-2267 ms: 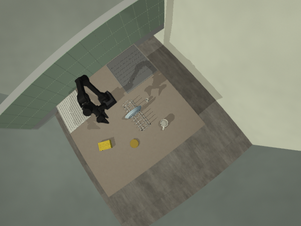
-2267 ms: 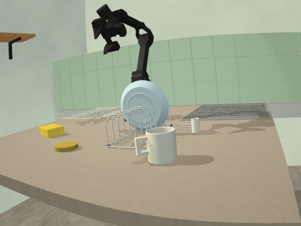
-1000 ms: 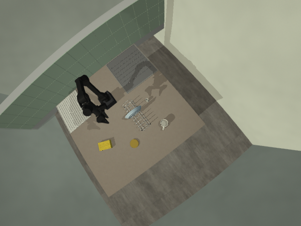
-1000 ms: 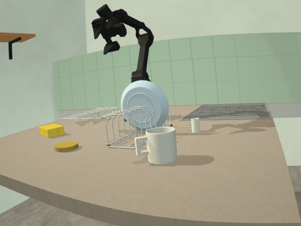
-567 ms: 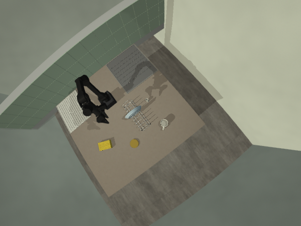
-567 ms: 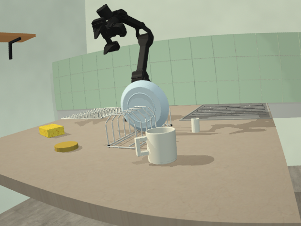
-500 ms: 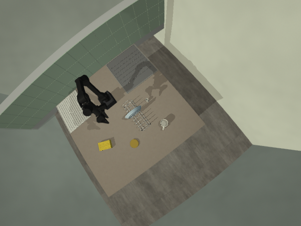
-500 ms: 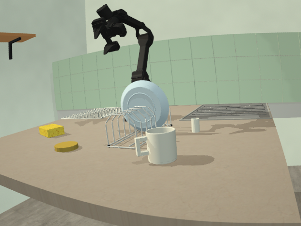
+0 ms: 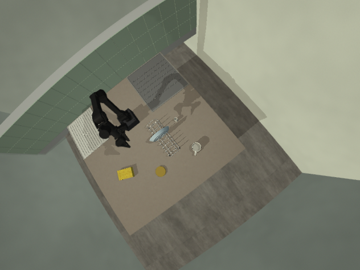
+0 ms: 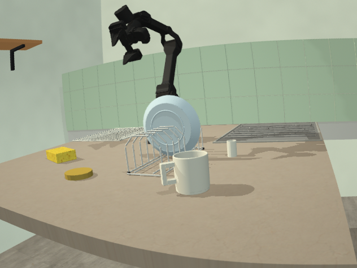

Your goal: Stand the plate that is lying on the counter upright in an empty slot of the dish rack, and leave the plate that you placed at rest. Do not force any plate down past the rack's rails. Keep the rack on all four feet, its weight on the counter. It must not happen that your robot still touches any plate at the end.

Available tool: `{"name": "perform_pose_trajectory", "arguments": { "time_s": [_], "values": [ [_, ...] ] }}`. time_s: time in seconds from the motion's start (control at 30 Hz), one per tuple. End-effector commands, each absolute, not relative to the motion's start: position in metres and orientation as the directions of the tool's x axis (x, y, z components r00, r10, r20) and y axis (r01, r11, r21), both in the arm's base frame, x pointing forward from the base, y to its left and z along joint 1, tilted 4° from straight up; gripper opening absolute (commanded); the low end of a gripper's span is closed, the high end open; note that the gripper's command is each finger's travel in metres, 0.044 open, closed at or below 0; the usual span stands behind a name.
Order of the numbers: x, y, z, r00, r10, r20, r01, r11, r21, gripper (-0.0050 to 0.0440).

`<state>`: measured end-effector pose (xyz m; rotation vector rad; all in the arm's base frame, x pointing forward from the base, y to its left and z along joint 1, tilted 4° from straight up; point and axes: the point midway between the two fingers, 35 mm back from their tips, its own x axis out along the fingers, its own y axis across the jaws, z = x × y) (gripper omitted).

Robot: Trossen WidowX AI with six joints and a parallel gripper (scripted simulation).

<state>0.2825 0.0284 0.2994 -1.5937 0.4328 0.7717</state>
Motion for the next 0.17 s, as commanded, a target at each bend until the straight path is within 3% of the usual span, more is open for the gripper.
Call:
{"name": "perform_pose_trajectory", "arguments": {
  "time_s": [0.0,0.13],
  "values": [
    [0.2824,0.0284,0.2994,0.705,0.151,-0.693,-0.670,-0.179,-0.721,0.0440],
    [0.2824,0.0284,0.2994,0.705,0.151,-0.693,-0.670,-0.179,-0.721,0.0440]
  ]
}}
